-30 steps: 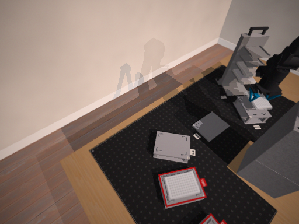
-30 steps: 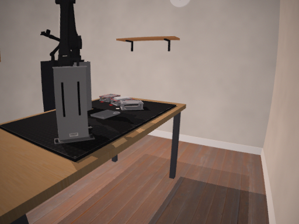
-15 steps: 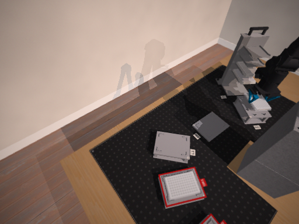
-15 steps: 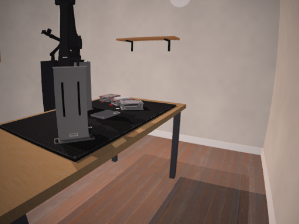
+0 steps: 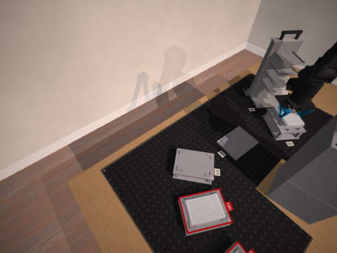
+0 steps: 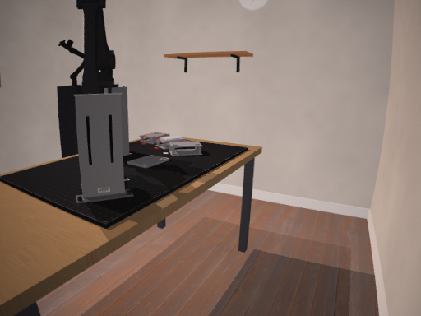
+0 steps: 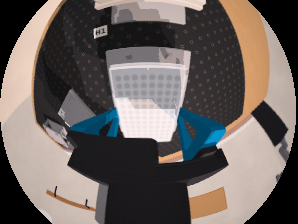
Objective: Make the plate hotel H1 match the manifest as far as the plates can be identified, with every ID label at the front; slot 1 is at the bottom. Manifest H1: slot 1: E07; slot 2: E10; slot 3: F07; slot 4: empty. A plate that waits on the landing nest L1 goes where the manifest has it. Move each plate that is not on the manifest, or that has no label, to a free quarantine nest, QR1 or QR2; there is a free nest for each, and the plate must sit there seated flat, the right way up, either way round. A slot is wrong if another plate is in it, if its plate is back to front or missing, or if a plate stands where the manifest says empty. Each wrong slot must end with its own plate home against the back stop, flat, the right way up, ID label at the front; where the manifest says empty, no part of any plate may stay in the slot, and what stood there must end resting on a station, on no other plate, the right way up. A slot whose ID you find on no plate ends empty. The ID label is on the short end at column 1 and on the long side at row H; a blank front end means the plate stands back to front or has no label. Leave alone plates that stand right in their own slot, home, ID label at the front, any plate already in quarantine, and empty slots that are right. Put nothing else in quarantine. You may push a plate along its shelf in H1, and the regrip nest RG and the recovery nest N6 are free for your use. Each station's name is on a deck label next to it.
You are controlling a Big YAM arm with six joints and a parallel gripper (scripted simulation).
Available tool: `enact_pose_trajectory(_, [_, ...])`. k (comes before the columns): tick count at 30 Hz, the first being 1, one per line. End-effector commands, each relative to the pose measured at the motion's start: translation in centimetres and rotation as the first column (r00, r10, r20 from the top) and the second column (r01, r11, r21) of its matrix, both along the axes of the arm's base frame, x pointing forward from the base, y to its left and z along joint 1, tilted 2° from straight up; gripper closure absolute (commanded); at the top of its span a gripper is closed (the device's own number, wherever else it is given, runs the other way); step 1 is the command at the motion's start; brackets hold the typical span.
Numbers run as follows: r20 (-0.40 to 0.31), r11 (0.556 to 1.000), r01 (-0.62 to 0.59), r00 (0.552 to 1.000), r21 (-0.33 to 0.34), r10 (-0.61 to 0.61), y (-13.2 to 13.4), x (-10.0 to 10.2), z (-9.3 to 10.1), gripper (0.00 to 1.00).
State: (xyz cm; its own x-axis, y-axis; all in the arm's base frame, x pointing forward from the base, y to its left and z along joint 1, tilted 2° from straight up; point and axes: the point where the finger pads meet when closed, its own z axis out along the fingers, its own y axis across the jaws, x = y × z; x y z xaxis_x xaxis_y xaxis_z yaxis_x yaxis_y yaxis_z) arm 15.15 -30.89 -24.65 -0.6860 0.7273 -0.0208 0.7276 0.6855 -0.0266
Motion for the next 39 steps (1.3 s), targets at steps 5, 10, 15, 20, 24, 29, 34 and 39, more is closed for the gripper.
enact_pose_trajectory(5, [0.014, 1.000, 0.004, 1.000, -0.018, -0.004, -1.2, 0.0, -0.6, 0.14])
enact_pose_trajectory(10, [0.013, 1.000, 0.004, 1.000, -0.016, -0.004, -1.1, -0.1, -0.9, 0.14])
enact_pose_trajectory(15, [0.013, 1.000, 0.004, 1.000, -0.017, -0.004, -1.2, 0.0, -1.1, 0.14])
enact_pose_trajectory(20, [0.013, 1.000, 0.004, 1.000, -0.017, -0.004, -1.2, 0.0, -1.5, 0.14])
enact_pose_trajectory(24, [0.013, 1.000, 0.005, 1.000, -0.015, -0.004, -1.1, -0.1, -1.7, 0.14])
enact_pose_trajectory(29, [0.013, 1.000, 0.004, 1.000, -0.016, -0.004, -1.1, -0.1, -2.1, 0.14])
enact_pose_trajectory(34, [0.014, 1.000, 0.005, 1.000, -0.019, -0.004, -1.3, 0.0, -2.0, 0.14])
enact_pose_trajectory(39, [0.012, 1.000, 0.003, 1.000, -0.019, -0.003, -1.1, 0.3, -1.6, 0.00])
